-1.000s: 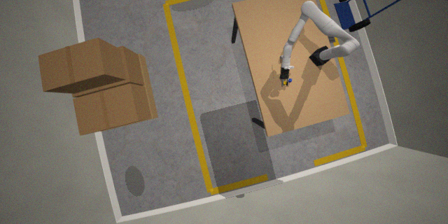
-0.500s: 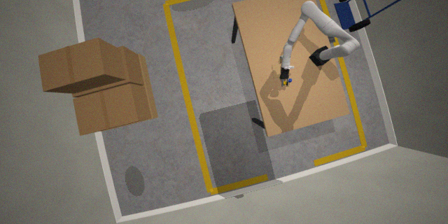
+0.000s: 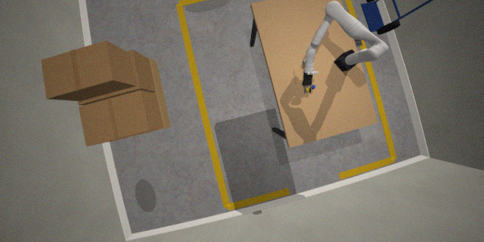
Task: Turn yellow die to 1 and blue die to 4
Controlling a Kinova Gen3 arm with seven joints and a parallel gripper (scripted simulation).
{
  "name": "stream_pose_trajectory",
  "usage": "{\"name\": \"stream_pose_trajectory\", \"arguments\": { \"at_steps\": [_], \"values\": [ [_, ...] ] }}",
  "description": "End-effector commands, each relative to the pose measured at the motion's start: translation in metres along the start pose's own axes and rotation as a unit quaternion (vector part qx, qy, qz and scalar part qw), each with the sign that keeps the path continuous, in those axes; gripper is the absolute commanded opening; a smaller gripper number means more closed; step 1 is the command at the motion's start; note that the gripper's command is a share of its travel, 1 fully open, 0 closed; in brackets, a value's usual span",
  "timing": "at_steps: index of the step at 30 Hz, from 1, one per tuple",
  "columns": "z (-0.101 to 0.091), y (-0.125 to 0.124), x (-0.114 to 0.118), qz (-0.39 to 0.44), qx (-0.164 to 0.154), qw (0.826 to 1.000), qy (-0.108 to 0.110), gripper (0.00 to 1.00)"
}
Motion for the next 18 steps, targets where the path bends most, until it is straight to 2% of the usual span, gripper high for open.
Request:
{"name": "stream_pose_trajectory", "arguments": {
  "at_steps": [1,6,15,18],
  "values": [
    [-0.001,0.000,0.000,0.000,0.000,1.000,0.000,0.87],
    [-0.011,0.000,0.000,0.000,0.000,1.000,0.000,0.87],
    [-0.043,0.000,0.000,0.000,0.000,1.000,0.000,0.87],
    [-0.045,0.000,0.000,0.000,0.000,1.000,0.000,0.87]
  ]
}}
Point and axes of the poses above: the point where the finger pads meet when closed, its own z axis out along the fingers, its own x axis across the jaws, y = z × x, the point moved 2 cm from there along -z, back along the fingers, and after that the axes turned 12 degrees about z, right-handed, at the moved point
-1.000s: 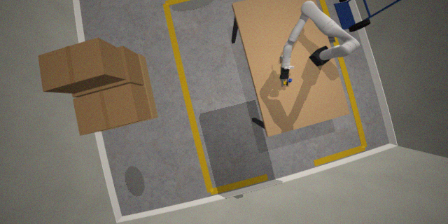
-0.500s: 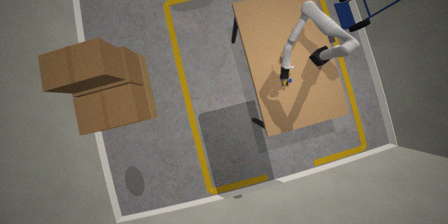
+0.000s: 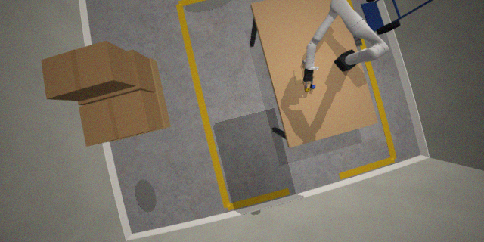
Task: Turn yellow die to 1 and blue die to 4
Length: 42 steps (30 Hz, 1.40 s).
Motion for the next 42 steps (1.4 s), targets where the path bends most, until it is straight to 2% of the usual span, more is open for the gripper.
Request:
{"name": "stream_pose_trajectory", "arguments": {
  "at_steps": [1,9,17,28,42],
  "values": [
    [-0.008,0.001,0.003,0.000,-0.002,1.000,0.006,0.87],
    [-0.011,0.000,0.003,0.000,-0.002,1.000,0.006,0.87],
    [-0.018,-0.013,0.000,0.000,-0.002,1.000,0.006,0.87],
    [-0.038,-0.049,-0.008,0.000,-0.002,1.000,0.006,0.87],
    [-0.038,-0.051,-0.008,0.000,-0.008,1.000,0.007,0.87]
  ]
}}
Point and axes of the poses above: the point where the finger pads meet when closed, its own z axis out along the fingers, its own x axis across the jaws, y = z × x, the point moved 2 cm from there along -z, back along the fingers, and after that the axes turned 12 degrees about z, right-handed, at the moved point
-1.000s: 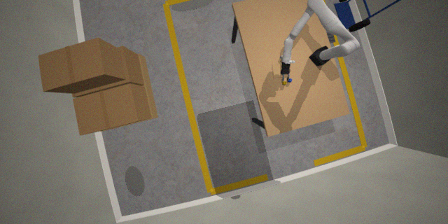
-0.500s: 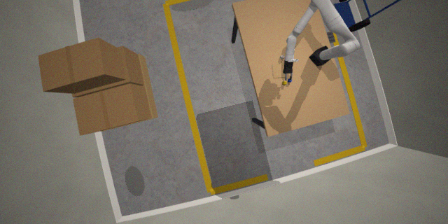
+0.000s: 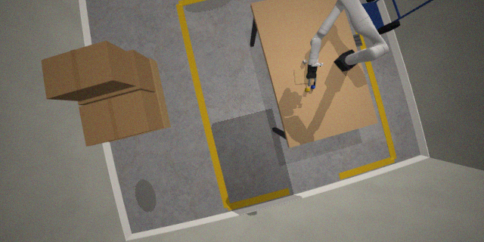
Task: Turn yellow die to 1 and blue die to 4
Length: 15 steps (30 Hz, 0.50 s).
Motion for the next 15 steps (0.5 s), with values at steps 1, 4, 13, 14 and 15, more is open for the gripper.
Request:
{"name": "stream_pose_trajectory", "arguments": {
  "at_steps": [1,4,13,14,15],
  "values": [
    [-0.0003,-0.0010,-0.0004,-0.002,-0.006,1.000,0.000,0.87],
    [0.0000,-0.0021,-0.0006,-0.002,-0.015,1.000,0.003,0.87],
    [0.0012,-0.0066,-0.0017,-0.004,-0.057,0.998,0.014,0.87],
    [0.0016,-0.0076,-0.0019,-0.004,-0.065,0.998,0.016,0.87],
    [0.0021,-0.0086,-0.0021,-0.004,-0.073,0.997,0.018,0.87]
  ]
}}
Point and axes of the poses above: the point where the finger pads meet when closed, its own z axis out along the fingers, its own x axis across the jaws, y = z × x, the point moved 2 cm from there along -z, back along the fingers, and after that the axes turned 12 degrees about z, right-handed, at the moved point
